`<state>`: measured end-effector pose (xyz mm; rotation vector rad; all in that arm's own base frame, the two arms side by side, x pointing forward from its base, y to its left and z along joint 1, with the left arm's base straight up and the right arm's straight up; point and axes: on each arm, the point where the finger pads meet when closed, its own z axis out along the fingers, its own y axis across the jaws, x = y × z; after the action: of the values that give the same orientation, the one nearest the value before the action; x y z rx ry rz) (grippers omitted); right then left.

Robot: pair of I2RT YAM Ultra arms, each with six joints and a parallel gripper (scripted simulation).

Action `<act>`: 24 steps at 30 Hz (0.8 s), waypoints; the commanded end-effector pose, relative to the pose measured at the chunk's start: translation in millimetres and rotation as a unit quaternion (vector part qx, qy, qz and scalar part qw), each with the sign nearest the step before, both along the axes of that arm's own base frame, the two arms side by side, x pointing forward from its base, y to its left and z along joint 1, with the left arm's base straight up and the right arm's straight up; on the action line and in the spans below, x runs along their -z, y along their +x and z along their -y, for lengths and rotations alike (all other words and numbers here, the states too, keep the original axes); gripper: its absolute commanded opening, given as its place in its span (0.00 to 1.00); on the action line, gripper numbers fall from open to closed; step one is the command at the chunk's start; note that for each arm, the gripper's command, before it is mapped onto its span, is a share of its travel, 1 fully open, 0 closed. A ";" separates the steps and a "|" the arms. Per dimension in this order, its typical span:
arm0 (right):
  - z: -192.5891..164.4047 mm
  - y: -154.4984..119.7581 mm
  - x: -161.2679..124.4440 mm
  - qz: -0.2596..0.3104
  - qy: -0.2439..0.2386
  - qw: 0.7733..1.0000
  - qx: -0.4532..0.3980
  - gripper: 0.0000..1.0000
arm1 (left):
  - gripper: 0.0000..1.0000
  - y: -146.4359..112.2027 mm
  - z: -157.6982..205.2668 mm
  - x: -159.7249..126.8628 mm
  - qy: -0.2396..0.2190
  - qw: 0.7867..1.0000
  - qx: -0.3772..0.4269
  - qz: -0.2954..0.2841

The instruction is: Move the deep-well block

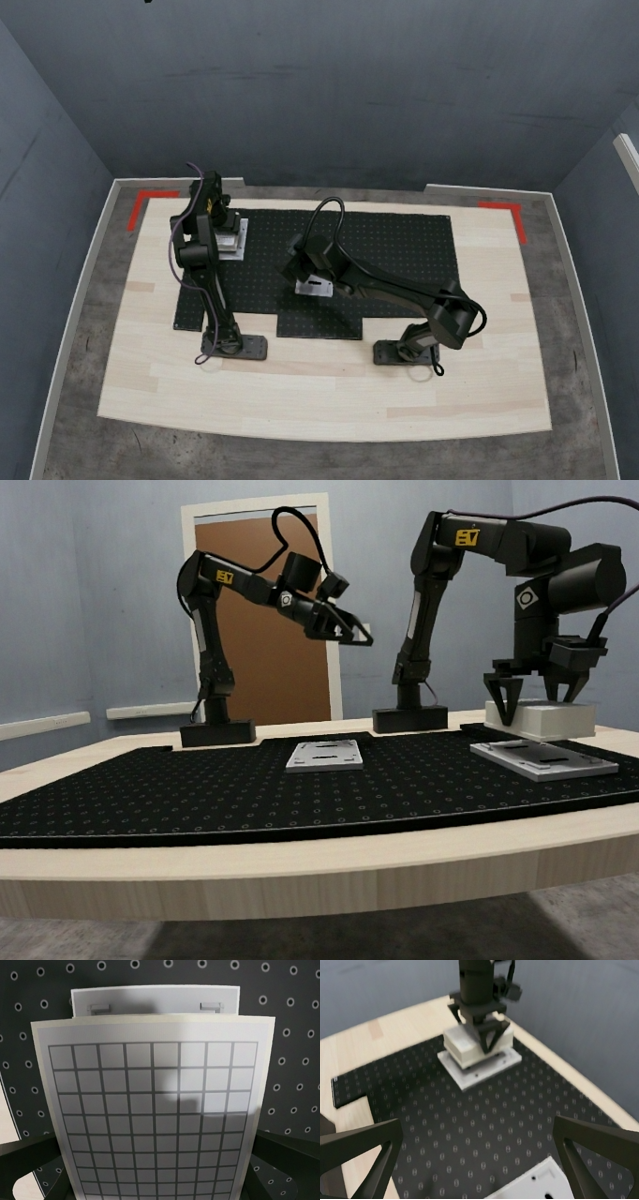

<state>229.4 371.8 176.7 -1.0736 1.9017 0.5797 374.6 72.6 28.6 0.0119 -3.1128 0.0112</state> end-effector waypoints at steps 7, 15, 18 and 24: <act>106.4 -40.3 -56.4 -0.051 -0.075 0.995 0.042 1.00 | 0.81 12.0 -1.2 -20.1 0.007 1.000 -0.002 0.030; 193.0 -88.8 -88.5 -0.063 -0.089 0.992 0.064 1.00 | 0.81 13.8 2.5 -17.4 0.007 0.999 -0.010 0.035; 218.1 -104.2 -93.9 -0.063 -0.089 0.991 0.071 1.00 | 0.81 7.9 17.8 -14.3 0.006 0.999 -0.028 0.035; 255.3 -128.6 -100.6 -0.059 -0.080 0.992 0.083 1.00 | 0.81 -23.3 102.9 -12.0 -0.003 0.999 -0.043 0.027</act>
<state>122.0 155.5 285.1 -0.9882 2.0571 0.4655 352.7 13.7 22.5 0.0594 -3.1000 0.0019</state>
